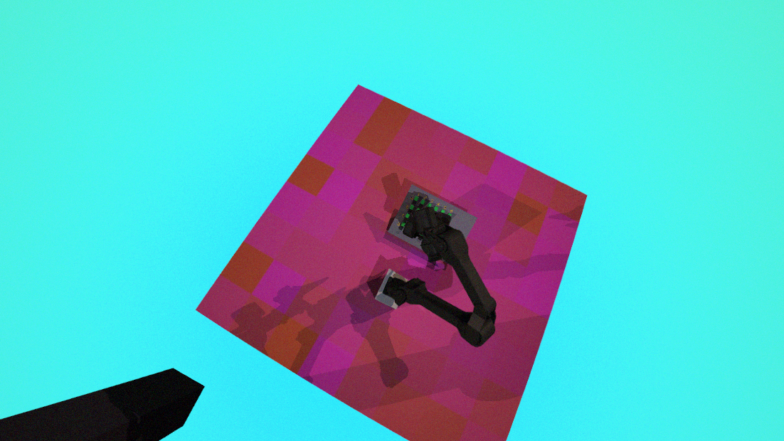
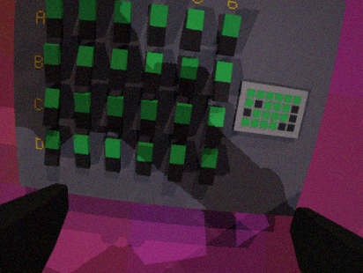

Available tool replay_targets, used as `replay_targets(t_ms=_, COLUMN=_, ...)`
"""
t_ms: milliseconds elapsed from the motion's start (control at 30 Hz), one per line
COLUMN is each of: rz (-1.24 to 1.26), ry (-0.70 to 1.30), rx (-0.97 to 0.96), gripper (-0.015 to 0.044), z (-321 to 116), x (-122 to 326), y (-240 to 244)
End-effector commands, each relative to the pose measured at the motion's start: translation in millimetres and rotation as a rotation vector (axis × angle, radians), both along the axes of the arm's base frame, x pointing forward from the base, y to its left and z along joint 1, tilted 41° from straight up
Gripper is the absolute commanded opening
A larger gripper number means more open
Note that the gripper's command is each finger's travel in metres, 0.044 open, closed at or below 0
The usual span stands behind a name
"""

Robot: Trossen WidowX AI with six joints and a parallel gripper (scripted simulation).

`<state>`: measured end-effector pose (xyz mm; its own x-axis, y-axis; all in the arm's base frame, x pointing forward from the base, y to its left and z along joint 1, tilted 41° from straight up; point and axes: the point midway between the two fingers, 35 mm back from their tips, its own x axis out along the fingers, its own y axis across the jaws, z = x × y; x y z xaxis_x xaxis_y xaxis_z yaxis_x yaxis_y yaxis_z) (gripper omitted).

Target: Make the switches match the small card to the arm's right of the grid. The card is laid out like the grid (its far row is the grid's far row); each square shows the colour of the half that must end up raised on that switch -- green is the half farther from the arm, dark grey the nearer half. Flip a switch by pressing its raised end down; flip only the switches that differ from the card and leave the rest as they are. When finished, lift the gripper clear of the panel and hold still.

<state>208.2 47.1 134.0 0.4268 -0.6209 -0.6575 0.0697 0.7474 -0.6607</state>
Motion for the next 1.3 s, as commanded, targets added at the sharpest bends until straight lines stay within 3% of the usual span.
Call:
replay_targets(t_ms=0, rz=0.000, ry=0.001, rx=0.001, gripper=0.0374, z=-1, x=2, y=0)
replay_targets(t_ms=300, rz=-0.008, ry=-0.010, rx=0.015, gripper=0.0137, z=-36, x=87, y=-44)
replay_targets(t_ms=467, rz=-0.006, ry=-0.014, rx=0.009, gripper=0.0006, z=-38, x=93, y=-50)
replay_targets(t_ms=1267, rz=0.011, ry=-0.036, rx=0.005, gripper=0.0000, z=-66, x=111, y=-78)
